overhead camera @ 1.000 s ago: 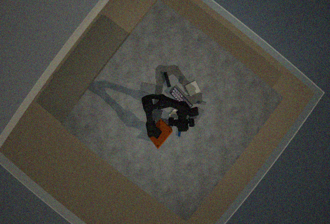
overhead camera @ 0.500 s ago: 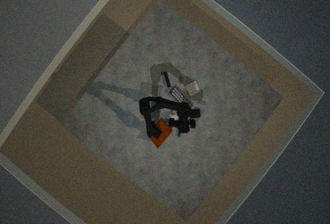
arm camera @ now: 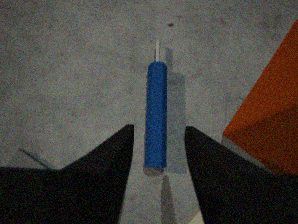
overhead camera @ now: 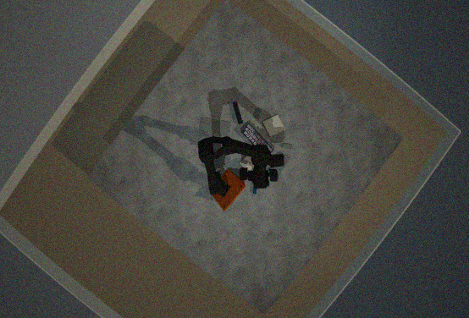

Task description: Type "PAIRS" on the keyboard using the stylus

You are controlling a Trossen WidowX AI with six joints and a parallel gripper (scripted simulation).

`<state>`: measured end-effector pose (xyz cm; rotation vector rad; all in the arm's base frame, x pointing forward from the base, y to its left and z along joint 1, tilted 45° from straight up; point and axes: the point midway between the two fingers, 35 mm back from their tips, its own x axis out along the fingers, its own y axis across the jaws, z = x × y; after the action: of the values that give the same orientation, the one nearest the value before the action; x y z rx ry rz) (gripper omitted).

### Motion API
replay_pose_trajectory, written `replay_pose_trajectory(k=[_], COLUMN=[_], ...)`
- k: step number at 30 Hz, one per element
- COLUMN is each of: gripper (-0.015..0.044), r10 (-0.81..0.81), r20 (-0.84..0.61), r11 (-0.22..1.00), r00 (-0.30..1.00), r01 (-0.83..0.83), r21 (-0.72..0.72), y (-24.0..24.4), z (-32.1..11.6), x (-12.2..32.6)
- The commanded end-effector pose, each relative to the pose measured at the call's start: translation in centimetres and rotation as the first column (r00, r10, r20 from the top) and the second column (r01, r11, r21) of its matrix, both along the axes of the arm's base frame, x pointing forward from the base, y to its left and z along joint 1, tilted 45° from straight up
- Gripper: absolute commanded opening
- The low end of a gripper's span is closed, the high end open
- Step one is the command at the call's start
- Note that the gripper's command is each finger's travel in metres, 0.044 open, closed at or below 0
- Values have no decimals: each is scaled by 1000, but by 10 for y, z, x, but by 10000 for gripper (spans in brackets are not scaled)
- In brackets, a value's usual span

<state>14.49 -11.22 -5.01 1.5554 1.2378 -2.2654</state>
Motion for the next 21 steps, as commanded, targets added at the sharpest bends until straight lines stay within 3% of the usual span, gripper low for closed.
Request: replay_pose_trajectory(k=[1,21], gripper=[150,150], r10=[-4,-4], r20=[-2,-2], r11=[1000,1000], r00=[1000,1000], r01=[4,4], r21=[3,4], y=[3,11], z=[-3,-12], x=[0,2])
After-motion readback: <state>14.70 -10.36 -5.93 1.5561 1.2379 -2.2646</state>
